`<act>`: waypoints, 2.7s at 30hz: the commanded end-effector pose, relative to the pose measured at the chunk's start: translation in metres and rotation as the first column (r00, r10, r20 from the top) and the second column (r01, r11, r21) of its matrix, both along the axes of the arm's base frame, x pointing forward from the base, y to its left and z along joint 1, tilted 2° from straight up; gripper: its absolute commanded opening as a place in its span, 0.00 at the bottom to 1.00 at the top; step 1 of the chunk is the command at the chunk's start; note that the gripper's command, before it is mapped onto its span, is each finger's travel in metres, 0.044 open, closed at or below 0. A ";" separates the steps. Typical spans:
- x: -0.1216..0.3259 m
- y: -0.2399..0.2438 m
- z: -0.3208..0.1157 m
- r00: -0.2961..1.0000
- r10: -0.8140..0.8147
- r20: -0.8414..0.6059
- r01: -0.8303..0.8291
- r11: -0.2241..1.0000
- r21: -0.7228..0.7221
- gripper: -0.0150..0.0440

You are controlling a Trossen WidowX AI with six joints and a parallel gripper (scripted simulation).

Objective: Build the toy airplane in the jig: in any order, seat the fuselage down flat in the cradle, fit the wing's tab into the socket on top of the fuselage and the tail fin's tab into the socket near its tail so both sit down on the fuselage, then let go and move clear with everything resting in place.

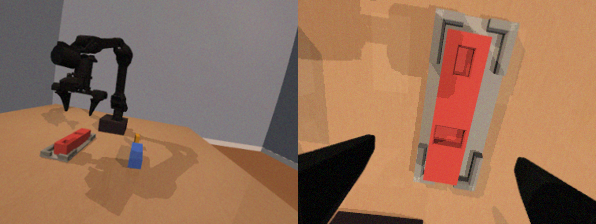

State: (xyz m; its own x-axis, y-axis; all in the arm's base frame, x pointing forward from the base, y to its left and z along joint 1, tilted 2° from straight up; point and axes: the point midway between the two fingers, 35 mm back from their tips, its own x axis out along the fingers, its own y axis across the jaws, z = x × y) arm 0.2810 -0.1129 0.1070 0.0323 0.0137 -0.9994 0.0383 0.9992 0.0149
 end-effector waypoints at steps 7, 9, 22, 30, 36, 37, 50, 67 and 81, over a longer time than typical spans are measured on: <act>0.046 0.125 -0.007 1.000 0.018 0.001 -0.018 1.000 0.013 1.00; 0.048 0.157 -0.008 1.000 0.018 0.002 -0.018 1.000 0.016 1.00; 0.040 0.245 -0.016 1.000 0.018 0.001 -0.018 0.999 0.027 1.00; 0.041 0.247 -0.048 1.000 0.018 0.001 -0.018 0.999 0.027 1.00; 0.041 0.247 -0.063 1.000 0.018 0.001 -0.018 0.999 0.027 1.00; 0.041 0.247 -0.063 1.000 0.018 0.001 -0.018 0.999 0.027 1.00; 0.042 0.248 -0.080 1.000 0.018 0.001 -0.018 0.999 0.027 1.00; 0.042 0.249 -0.106 1.000 0.018 0.000 -0.018 0.999 0.027 1.00; 0.042 0.249 -0.106 1.000 0.018 0.000 -0.018 0.999 0.027 0.55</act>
State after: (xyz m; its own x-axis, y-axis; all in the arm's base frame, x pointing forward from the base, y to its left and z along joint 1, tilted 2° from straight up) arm 0.3232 0.1360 0.0017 0.0327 0.0422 -0.9986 0.0155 0.9990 0.0427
